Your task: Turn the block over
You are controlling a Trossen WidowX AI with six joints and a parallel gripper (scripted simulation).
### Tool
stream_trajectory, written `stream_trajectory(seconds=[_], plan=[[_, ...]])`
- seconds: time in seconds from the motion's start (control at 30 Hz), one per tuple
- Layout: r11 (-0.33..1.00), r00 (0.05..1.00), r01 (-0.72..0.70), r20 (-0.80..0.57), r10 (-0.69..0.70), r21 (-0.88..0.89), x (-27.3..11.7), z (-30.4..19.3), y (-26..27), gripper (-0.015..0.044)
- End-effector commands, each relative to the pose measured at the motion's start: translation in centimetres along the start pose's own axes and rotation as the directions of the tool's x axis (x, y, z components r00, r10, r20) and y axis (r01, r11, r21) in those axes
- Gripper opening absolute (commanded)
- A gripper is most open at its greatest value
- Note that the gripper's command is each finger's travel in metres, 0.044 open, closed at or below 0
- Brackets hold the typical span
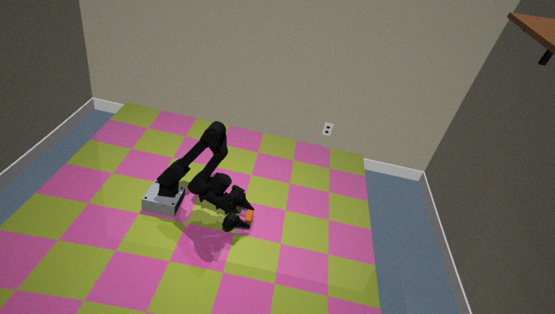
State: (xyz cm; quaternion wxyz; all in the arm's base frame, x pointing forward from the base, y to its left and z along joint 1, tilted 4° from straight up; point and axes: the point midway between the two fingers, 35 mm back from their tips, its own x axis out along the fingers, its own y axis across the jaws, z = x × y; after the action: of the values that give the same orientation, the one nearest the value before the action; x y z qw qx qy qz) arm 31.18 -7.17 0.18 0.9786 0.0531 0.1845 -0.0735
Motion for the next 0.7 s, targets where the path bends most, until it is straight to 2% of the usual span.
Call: stream_trajectory(seconds=[0.0,0.17,0.33,0.4,0.67], plan=[[1.0,0.999,-0.001,-0.039,0.002,0.001,0.6,0.1,-0.1,0.044],[1.0,0.983,0.004,-0.182,-0.005,-0.007,1.7,1.1,-0.5,0.044],[1.0,0.947,0.002,-0.322,-0.006,-0.013,0.5,3.1,-0.5,0.044],[1.0,0.948,0.001,-0.318,-0.008,-0.024,0.0,5.0,-0.5,0.044],[1.0,0.912,-0.005,-0.409,-0.007,-0.028,-3.0,6.9,-0.1,0.044]])
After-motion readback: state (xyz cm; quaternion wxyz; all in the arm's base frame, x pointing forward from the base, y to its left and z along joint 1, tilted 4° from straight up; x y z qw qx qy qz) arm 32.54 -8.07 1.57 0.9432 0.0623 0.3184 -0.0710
